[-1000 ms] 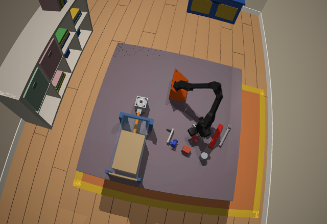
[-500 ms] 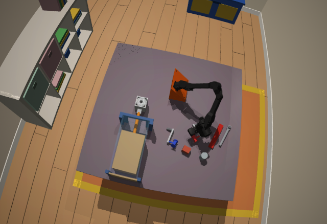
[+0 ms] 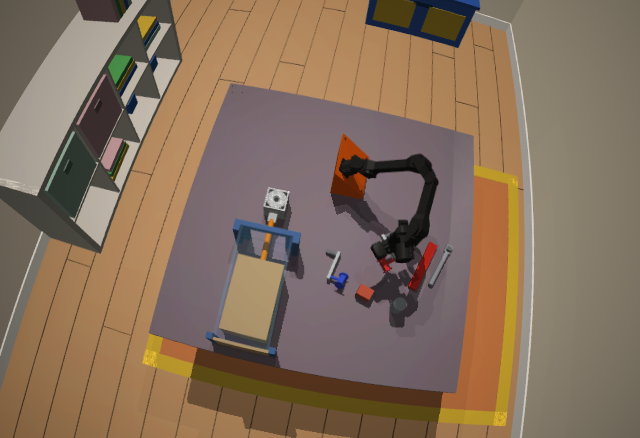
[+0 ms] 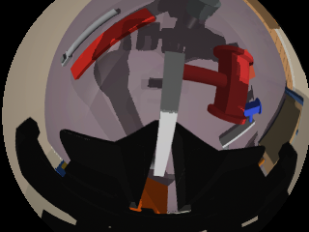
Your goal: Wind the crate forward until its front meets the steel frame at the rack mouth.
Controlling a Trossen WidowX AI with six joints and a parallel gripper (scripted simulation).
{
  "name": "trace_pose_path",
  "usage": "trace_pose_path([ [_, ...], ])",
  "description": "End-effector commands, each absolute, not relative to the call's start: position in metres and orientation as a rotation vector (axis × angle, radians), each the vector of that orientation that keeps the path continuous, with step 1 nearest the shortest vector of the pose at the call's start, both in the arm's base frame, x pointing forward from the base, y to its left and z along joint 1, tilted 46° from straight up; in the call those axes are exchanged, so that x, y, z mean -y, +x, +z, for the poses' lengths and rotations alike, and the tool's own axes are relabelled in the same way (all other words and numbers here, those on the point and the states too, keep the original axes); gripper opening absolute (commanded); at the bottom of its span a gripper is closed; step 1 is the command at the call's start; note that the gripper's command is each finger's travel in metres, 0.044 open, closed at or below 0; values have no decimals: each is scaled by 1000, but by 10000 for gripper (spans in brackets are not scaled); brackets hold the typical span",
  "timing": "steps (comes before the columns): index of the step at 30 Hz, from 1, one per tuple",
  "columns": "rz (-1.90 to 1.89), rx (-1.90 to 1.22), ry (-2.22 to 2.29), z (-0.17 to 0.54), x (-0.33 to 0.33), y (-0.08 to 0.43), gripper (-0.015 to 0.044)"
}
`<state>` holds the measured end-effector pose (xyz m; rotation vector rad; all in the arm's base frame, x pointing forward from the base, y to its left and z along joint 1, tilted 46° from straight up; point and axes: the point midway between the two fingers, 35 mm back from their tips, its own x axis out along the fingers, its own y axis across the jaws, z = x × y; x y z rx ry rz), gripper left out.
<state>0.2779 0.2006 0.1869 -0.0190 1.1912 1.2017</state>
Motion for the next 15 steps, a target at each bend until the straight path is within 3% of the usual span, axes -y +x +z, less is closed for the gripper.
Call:
trace_pose_path([
  [1,1204,-1159,-8,223,-170,276,0],
  [15,1178,-1188,9,213,-165,279,0],
])
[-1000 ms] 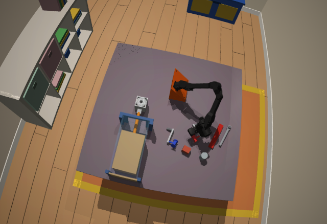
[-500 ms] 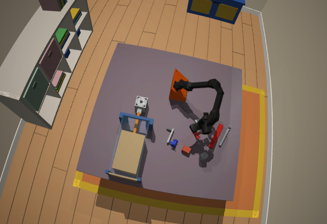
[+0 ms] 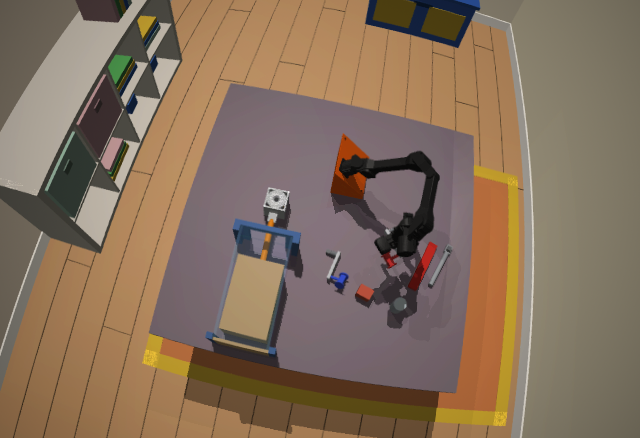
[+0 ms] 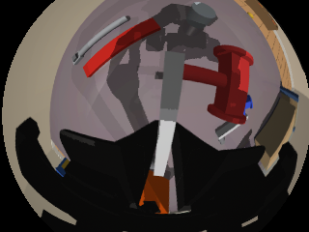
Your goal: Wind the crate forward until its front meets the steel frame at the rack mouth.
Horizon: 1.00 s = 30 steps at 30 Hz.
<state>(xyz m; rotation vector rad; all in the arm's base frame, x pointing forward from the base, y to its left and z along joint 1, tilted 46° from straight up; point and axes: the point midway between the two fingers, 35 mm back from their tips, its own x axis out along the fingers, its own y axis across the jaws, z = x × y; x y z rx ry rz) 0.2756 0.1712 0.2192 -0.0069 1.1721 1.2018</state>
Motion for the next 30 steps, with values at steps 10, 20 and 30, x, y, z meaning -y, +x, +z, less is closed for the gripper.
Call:
trace_pose_path([
  [10,1001,-1321,150,162,-111,293,0],
  [20,854,-1431,298,112,-57,288,0],
  [30,746,-1515,450,68,-12,266,0],
])
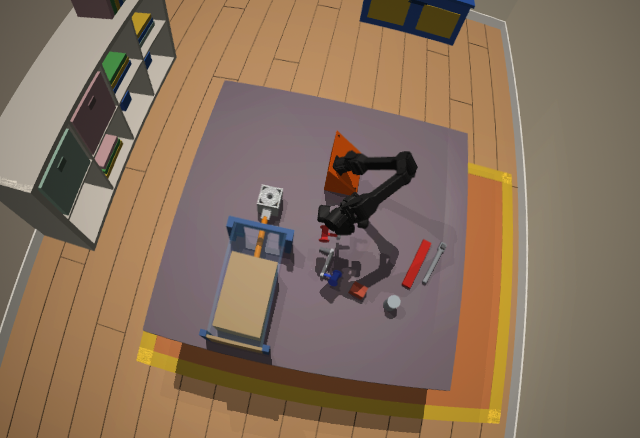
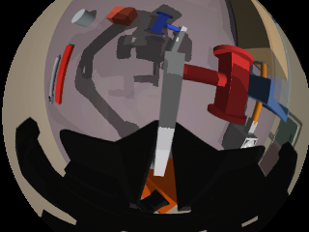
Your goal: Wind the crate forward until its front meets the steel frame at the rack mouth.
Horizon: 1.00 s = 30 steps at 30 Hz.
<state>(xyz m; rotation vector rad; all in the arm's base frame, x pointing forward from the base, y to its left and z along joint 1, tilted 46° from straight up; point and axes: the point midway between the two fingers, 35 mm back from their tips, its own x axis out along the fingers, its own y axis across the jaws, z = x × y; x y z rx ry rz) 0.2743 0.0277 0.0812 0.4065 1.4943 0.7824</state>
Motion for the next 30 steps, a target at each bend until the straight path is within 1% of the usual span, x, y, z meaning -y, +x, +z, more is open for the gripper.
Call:
trace_pose_path([
  [1,737,-1523,467,64,-9,263,0],
  [6,694,-1555,547,46,8,247,0],
  [10,688,-1560,552,45,9,245,0],
  [30,458,-1601,290,48,5,249,0],
])
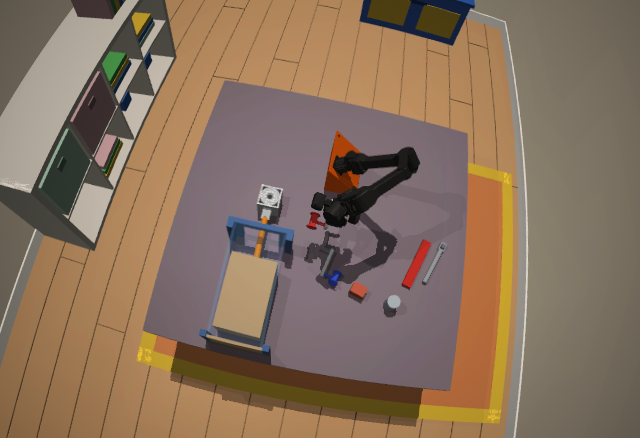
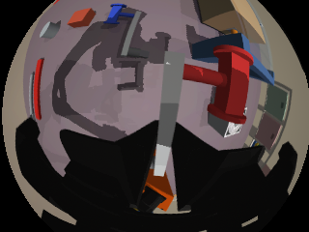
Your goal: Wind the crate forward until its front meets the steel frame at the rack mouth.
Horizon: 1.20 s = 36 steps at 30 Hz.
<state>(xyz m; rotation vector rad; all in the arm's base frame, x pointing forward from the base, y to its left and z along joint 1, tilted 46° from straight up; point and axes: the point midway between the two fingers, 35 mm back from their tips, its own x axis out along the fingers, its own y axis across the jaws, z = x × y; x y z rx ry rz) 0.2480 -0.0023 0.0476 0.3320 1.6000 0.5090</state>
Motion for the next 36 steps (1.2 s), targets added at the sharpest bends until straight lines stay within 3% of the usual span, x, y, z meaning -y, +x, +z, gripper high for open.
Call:
trace_pose_path([
  [1,446,-1602,277,48,5,249,0],
  [36,-1,-1601,-189,49,3,248,0],
])
